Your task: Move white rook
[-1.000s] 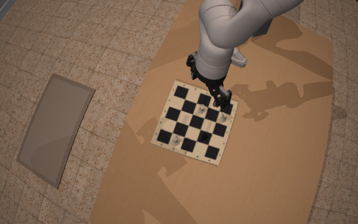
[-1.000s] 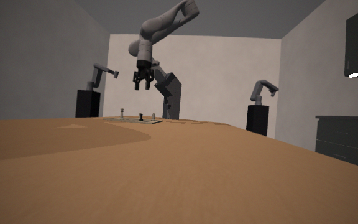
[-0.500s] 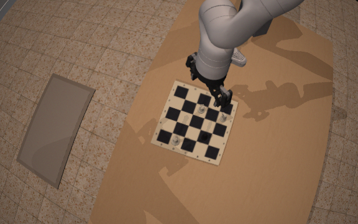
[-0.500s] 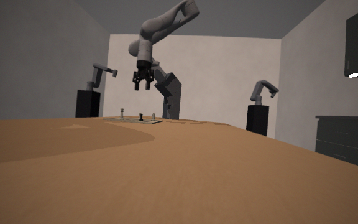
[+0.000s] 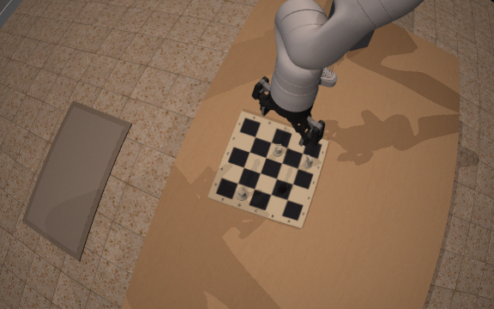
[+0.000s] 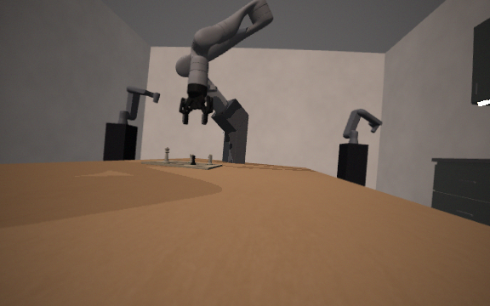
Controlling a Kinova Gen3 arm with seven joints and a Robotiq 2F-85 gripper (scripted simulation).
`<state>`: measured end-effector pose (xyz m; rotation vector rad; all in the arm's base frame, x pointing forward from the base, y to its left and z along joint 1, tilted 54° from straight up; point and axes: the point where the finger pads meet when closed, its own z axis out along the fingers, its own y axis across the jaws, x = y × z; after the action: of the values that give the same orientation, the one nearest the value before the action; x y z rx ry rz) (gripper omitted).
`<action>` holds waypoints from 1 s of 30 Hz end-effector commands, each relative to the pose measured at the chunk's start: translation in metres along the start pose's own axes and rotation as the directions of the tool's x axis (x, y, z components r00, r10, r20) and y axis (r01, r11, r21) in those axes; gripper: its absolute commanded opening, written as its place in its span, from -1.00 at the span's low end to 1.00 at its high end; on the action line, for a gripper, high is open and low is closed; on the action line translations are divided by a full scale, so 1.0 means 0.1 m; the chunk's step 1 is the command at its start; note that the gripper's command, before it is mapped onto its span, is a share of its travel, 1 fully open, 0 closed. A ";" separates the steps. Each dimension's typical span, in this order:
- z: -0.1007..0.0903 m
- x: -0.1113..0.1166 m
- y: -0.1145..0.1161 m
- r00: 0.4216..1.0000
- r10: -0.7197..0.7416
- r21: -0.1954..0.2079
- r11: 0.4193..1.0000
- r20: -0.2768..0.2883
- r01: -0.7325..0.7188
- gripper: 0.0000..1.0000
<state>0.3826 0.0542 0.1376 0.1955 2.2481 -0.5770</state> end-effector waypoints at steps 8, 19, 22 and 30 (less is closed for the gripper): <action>0.06 0.00 -0.01 0.983 -0.185 0.003 0.983 -0.001 0.185 1.00; 0.17 0.01 0.00 0.854 -0.520 0.002 0.854 -0.002 0.520 1.00; 0.18 0.01 0.00 0.836 -0.549 0.002 0.836 -0.003 0.549 1.00; 0.26 0.01 0.00 0.663 -0.749 0.001 0.663 -0.003 0.749 1.00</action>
<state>0.3983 0.0460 0.1226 -0.7560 2.2736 -0.9763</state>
